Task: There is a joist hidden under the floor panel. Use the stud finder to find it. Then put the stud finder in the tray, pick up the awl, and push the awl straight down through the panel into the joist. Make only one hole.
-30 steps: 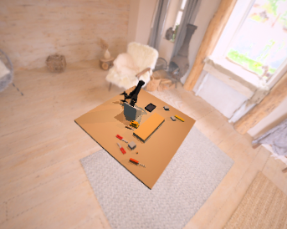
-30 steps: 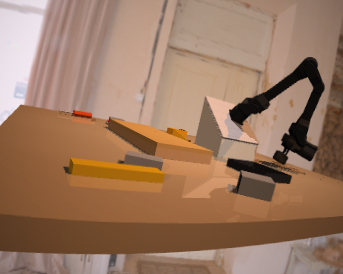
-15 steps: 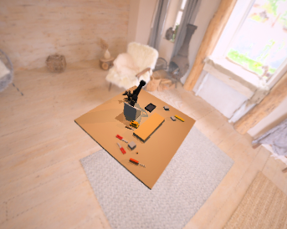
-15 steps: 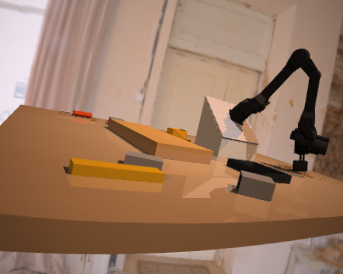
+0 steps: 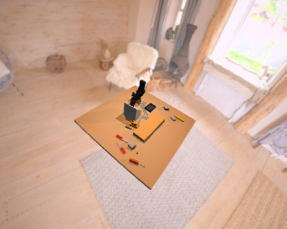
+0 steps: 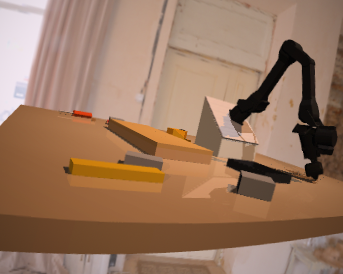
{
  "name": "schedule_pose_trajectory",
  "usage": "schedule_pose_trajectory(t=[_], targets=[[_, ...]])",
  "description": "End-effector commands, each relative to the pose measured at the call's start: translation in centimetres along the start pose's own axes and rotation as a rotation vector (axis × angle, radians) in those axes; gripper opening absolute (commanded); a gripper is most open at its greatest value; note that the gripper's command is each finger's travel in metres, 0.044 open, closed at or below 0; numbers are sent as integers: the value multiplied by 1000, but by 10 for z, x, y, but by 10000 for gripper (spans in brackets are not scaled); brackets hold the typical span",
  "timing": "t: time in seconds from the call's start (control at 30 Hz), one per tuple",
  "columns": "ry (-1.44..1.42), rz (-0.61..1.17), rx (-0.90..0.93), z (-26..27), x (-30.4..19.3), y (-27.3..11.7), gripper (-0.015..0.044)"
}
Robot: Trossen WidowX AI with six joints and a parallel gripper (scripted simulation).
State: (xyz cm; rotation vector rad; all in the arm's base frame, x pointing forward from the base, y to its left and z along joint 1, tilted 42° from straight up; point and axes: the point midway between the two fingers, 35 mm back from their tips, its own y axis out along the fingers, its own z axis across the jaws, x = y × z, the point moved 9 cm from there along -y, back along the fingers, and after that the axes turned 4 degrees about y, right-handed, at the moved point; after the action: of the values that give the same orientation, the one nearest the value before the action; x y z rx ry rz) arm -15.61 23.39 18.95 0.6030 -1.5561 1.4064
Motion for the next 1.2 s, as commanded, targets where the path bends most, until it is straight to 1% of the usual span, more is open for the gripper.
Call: schedule_pose_trajectory(t=[0.0,0.03,0.13,0.2,0.5,0.7,0.83,0.93,1.03,1.1,1.17], targets=[[19,-47,-173,-30,11,-29,440],[41,-58,-220,-38,12,-38,440],[23,-45,-262,-43,6,-47,440],[41,-39,-322,-51,0,-62,440],[307,-78,-666,-82,-33,-159,440],[621,-87,-823,-104,-77,-204,440],[629,-25,-879,-103,-88,-211,440],[735,-11,-915,-106,-108,-223,440],[853,-12,-944,-108,-129,-235,440],[906,-61,-1003,-109,-135,-255,440],[1042,-80,-1040,-108,-158,-270,440]])
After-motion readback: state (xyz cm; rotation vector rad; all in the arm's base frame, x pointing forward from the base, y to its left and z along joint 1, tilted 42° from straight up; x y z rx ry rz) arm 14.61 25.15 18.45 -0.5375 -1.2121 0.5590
